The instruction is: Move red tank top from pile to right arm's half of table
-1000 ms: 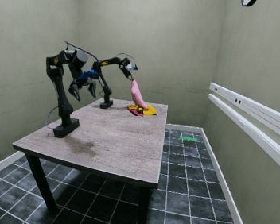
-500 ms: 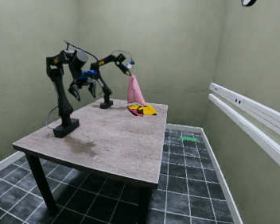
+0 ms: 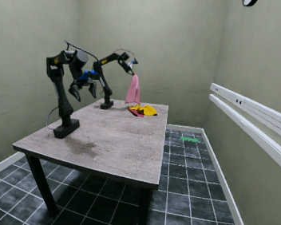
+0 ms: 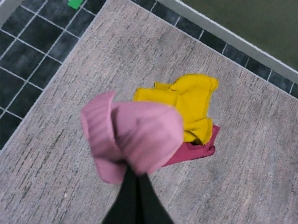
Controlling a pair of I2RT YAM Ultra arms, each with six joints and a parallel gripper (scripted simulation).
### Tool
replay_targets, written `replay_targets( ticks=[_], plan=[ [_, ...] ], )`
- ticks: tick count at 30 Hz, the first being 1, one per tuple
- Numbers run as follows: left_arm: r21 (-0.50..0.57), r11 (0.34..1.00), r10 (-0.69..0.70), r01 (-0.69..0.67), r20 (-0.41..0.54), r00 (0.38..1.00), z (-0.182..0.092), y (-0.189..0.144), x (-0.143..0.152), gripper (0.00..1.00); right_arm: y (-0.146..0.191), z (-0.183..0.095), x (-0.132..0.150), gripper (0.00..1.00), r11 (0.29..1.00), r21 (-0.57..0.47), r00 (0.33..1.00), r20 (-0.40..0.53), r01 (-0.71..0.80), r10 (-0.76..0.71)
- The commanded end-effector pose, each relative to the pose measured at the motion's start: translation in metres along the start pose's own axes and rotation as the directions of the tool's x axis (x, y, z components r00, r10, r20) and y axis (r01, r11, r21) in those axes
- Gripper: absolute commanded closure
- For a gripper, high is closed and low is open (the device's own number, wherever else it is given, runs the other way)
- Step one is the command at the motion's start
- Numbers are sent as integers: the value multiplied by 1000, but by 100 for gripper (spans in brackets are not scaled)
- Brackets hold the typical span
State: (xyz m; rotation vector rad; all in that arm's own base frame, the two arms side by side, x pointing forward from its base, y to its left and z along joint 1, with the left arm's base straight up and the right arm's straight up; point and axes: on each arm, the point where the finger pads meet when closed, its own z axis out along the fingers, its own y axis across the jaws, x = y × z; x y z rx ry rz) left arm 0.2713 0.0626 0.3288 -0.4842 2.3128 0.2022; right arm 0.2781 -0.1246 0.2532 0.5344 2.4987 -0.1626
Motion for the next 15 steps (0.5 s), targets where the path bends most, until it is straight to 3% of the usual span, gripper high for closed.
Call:
replay_targets(
  ticks=[1, 15],
  plan=[
    [5, 1000, -22, 22, -46, 999, -2, -2, -10, 100, 1, -21, -22, 8, 1000, -5, 995, 99, 7, -6],
    [-2, 1000, -25, 25, -184, 983, 36, -20, -38, 100, 1, -21, -22, 8, 1000, -5, 995, 99, 7, -6]
  ],
)
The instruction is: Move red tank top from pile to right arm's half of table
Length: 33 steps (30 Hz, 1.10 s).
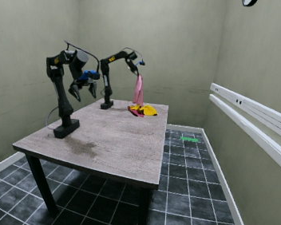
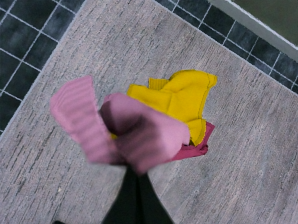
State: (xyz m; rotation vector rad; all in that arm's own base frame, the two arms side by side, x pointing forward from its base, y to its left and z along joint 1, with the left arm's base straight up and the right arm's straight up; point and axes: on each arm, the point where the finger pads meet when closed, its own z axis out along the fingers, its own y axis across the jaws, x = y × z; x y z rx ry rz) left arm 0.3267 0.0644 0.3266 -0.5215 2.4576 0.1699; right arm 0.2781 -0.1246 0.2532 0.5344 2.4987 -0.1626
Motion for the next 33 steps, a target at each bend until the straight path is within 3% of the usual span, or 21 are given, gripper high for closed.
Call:
replay_targets(
  ticks=[1, 5, 6, 12, 23, 25, 26, 27, 33],
  plan=[
    [2, 1000, -21, 21, -38, 999, -1, 0, -5, 100, 1, -21, -22, 8, 1000, -5, 995, 99, 7, -6],
    [-7, 1000, -19, 19, 0, 1000, -10, 1, -11, 100, 1, -21, -22, 8, 1000, -5, 995, 99, 7, -6],
    [-1, 1000, -1, 1, 11, 1000, 9, -9, -22, 100, 1, -21, -22, 8, 1000, -5, 995, 99, 7, -6],
    [-15, 1000, 11, -11, 25, 1000, 27, -12, -25, 100, 1, -21, -22, 8, 1000, -5, 995, 99, 7, -6],
    [-15, 1000, 12, -10, 182, 983, 50, -32, -65, 100, 1, -21, -22, 8, 1000, -5, 995, 99, 7, -6],
    [-15, 1000, 12, -10, 182, 983, 50, -32, -65, 100, 1, -21, -22, 8, 1000, -5, 995, 99, 7, -6],
    [-2, 1000, -2, 2, 236, 972, 36, -32, -76, 100, 1, -21, -22, 8, 1000, -5, 995, 99, 7, -6],
    [-15, 1000, 12, -10, 203, 979, 56, -36, -71, 100, 1, -21, -22, 8, 1000, -5, 995, 99, 7, -6],
    [-11, 1000, 5, -2, 260, 966, 59, -42, -84, 100, 1, -21, -22, 8, 1000, -5, 995, 99, 7, -6]
  ],
)
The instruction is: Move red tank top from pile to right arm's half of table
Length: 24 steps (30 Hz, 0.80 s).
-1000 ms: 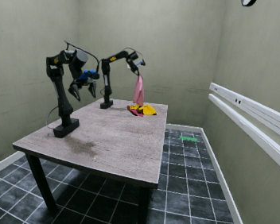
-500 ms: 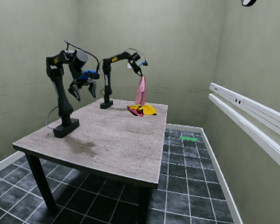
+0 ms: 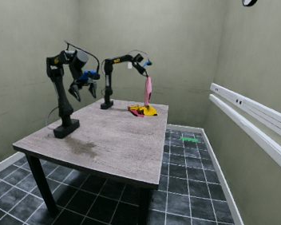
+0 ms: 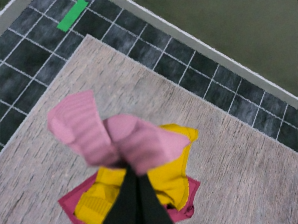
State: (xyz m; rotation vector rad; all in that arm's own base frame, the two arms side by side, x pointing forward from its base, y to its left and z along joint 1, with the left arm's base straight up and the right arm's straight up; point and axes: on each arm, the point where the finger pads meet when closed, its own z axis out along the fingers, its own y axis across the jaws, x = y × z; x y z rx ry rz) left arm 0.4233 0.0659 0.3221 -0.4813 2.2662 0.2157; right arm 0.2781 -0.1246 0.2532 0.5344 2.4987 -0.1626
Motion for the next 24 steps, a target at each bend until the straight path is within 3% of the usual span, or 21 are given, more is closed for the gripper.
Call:
replay_targets(
  ticks=[1, 2, 3, 4, 10, 11, 14, 15, 24],
  plan=[
    [-4, 1000, 1, -1, 75, 997, 0, -3, -16, 100, 1, -21, -22, 8, 1000, -5, 995, 99, 7, -6],
    [5, 1000, -18, 17, 116, 993, -20, 3, -27, 100, 1, -21, -22, 8, 1000, -5, 995, 99, 7, -6],
    [8, 1000, -21, 20, 118, 993, -22, 3, -30, 100, 1, -21, -22, 8, 1000, -5, 995, 99, 7, -6],
    [-18, 1000, 20, -21, -16, 1000, 23, -3, 5, 100, 1, -21, -22, 8, 1000, -5, 995, 99, 7, -6],
    [4, 1000, 16, -16, -42, 999, 19, -5, 8, 100, 1, -21, -22, 8, 1000, -5, 995, 99, 7, -6],
    [-4, 1000, 22, -22, -75, 997, 31, -3, 15, 100, 1, -21, -22, 8, 1000, -5, 995, 99, 7, -6],
    [16, 1000, -5, 5, -25, 1000, 30, -8, -2, 100, 1, -21, -22, 8, 1000, -5, 995, 99, 7, -6],
    [0, 1000, 7, -7, -98, 995, 40, -5, 19, 100, 1, -21, -22, 8, 1000, -5, 995, 99, 7, -6],
    [-6, 1000, 19, -21, -221, 975, 77, -7, 52, 100, 1, -21, -22, 8, 1000, -5, 995, 99, 7, -6]
  ],
)
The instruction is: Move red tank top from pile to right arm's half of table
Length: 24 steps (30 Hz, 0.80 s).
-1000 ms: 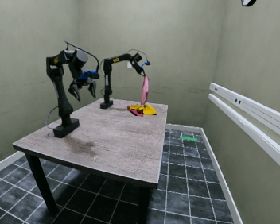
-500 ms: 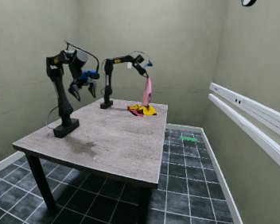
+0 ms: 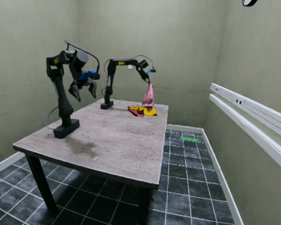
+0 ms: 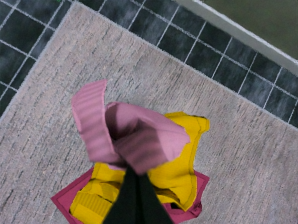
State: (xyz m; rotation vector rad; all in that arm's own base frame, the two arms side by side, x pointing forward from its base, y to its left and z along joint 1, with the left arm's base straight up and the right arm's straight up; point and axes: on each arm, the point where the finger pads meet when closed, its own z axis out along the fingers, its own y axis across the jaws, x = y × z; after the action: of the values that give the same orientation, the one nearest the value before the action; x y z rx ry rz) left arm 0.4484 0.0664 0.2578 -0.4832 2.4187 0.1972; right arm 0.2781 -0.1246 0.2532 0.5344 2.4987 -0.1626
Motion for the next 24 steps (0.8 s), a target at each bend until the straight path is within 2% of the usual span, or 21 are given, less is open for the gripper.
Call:
replay_targets(
  ticks=[1, 2, 3, 4, 5, 7, 8, 17, 20, 22, 24],
  plan=[
    [-7, 1000, -5, 5, -73, 997, 19, 2, 17, 100, 1, -21, -22, 8, 1000, -5, 995, 99, 7, -6],
    [-7, 1000, -5, 5, -73, 997, 19, 2, 17, 100, 1, -21, -22, 8, 1000, -5, 995, 99, 7, -6],
    [11, 1000, -11, 11, -15, 1000, 5, 1, -3, 100, 1, -21, -22, 8, 1000, -5, 995, 99, 7, -6],
    [10, 1000, -10, 11, -26, 1000, 15, -1, -2, 100, 1, -21, -22, 8, 1000, -5, 995, 99, 7, -6],
    [18, 1000, -15, 15, -1, 1000, 15, -3, -9, 100, 1, -21, -22, 8, 1000, -5, 995, 99, 7, -6],
    [15, 1000, -13, 13, -31, 999, 25, -3, -3, 100, 1, -21, -22, 8, 1000, -5, 995, 99, 7, -6],
    [6, 1000, -10, 10, -82, 997, 30, -2, 10, 100, 1, -21, -22, 8, 1000, -5, 995, 99, 7, -6],
    [4, 1000, -7, 8, -196, 981, 66, -3, 37, 100, 1, -21, -22, 8, 1000, -5, 995, 99, 7, -6],
    [8, 1000, -2, 3, -195, 981, 62, -1, 38, 100, 1, -21, -22, 8, 1000, -5, 995, 99, 7, -6],
    [-2, 1000, 6, -7, -252, 968, 85, -2, 57, 100, 1, -21, -22, 8, 1000, -5, 995, 99, 7, -6],
    [1, 1000, 1, -1, -257, 966, 87, -2, 55, 100, 1, -21, -22, 8, 1000, -5, 995, 99, 7, -6]
  ],
)
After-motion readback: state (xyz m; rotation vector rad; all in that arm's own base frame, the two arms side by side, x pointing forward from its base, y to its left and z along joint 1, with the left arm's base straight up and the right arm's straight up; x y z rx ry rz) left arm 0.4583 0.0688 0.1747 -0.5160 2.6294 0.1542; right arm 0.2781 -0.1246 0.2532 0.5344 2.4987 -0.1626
